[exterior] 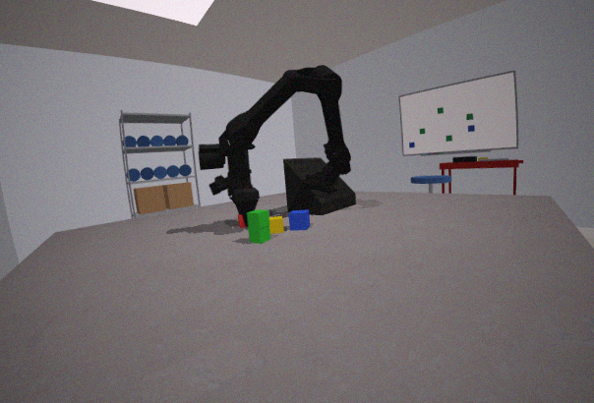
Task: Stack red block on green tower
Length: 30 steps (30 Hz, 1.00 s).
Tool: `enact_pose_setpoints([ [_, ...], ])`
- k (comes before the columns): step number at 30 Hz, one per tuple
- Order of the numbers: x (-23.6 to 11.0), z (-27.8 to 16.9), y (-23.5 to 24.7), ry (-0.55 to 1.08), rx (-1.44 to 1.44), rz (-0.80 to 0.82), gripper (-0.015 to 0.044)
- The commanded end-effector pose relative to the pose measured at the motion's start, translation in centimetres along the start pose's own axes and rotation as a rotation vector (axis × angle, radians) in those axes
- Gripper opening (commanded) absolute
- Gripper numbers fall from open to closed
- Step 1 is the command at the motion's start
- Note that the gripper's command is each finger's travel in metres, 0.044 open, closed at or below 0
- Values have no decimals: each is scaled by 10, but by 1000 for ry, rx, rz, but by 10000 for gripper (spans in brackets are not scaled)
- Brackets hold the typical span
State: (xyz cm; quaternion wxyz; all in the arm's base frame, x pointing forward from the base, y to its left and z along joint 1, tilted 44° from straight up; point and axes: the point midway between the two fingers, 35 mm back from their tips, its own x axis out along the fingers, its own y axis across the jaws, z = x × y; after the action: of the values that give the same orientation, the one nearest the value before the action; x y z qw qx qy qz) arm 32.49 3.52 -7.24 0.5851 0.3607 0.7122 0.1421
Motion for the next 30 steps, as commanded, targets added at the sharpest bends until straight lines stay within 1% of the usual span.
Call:
enact_pose_setpoints([
  [1, 1, 0, 0, 0, 4, 5, 440],
  [3, 0, 0, 0, 0, 4, 5, 440],
  [14, 0, 0, 0, 0, 4, 5, 151],
  [22, 0, 0, 0, 0, 4, 5, 98],
  [26, -10, 0, 0, 0, 4, 4, 0],
  [30, -31, 0, 0, -1, 4, 4, 0],
])
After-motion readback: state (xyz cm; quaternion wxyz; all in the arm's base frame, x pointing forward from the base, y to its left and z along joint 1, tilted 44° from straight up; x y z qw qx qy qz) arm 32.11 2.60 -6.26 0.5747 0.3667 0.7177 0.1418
